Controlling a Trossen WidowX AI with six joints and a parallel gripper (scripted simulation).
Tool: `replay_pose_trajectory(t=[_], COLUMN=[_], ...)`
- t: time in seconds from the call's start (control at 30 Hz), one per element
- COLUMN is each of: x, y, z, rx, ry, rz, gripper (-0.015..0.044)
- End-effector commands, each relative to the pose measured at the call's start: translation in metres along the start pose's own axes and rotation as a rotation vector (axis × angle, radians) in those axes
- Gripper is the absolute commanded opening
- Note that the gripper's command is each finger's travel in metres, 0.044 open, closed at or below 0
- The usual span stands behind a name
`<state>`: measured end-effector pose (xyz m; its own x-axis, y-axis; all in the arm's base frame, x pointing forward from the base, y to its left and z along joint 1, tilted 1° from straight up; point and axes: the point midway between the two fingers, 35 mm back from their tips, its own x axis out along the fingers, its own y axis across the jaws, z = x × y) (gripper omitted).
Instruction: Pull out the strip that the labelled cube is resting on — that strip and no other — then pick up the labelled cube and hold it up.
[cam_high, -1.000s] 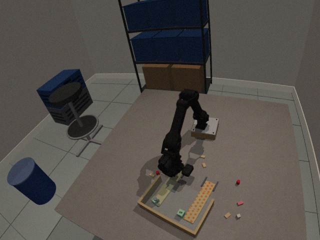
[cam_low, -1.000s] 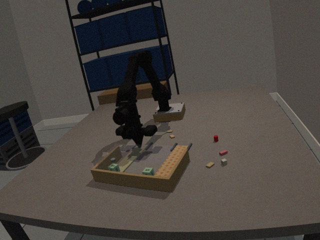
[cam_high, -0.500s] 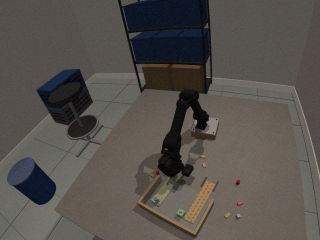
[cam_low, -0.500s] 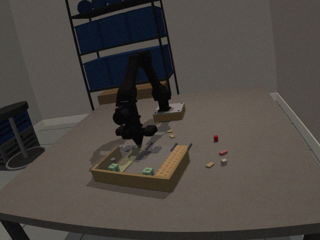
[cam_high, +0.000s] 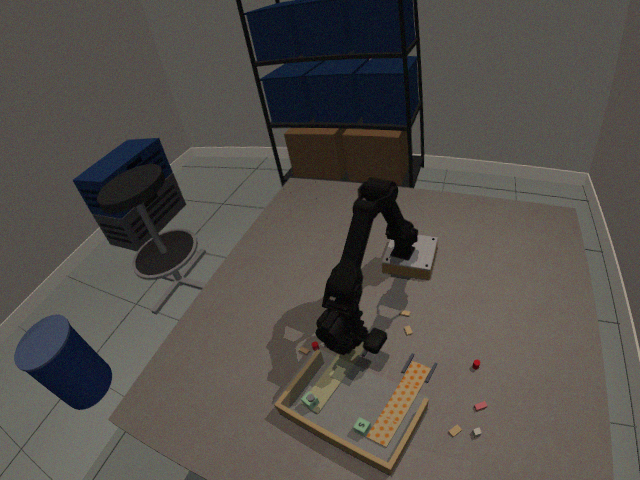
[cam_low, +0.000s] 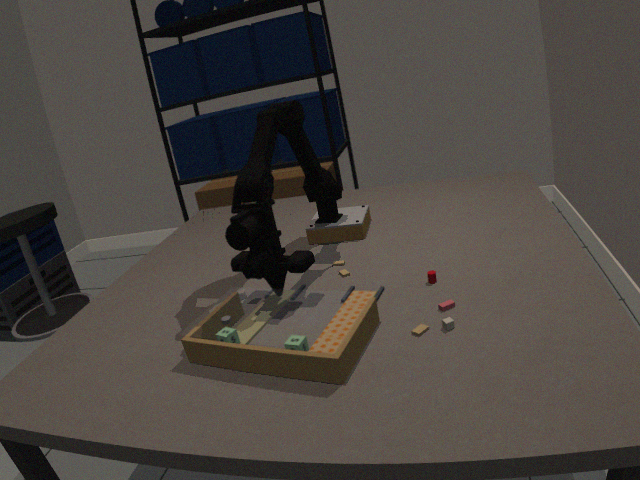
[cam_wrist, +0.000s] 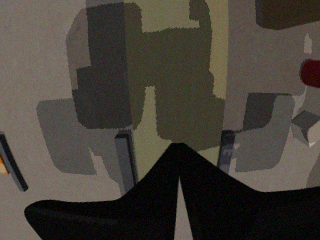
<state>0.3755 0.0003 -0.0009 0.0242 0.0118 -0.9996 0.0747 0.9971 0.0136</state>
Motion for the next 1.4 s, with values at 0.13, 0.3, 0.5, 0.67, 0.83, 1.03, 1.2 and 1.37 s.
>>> replay_pose_trajectory(t=[0.13, 0.3, 0.5, 0.67, 0.83, 1.03, 1.2, 1.37], x=[0.002, 0.003, 0.003, 0.004, 0.004, 0.005, 0.005, 0.005], y=[0.000, 0.000, 0.000, 0.000, 0.000, 0.000, 0.000, 0.000], z=[0.001, 0.001, 0.001, -0.007, -0.015, -0.024, -0.031, -0.039], rx=[0.004, 0.004, 0.004, 0.004, 0.004, 0.004, 0.004, 0.004], ry=[-0.001, -0.001, -0.001, 0.000, 0.000, 0.001, 0.002, 0.003], rz=[-0.003, -0.003, -0.003, -0.003, -0.003, -0.003, -0.003, -0.003], gripper=[0.0000, 0.0000, 0.0000, 0.0000, 0.0000, 0.0000, 0.0000, 0.0000])
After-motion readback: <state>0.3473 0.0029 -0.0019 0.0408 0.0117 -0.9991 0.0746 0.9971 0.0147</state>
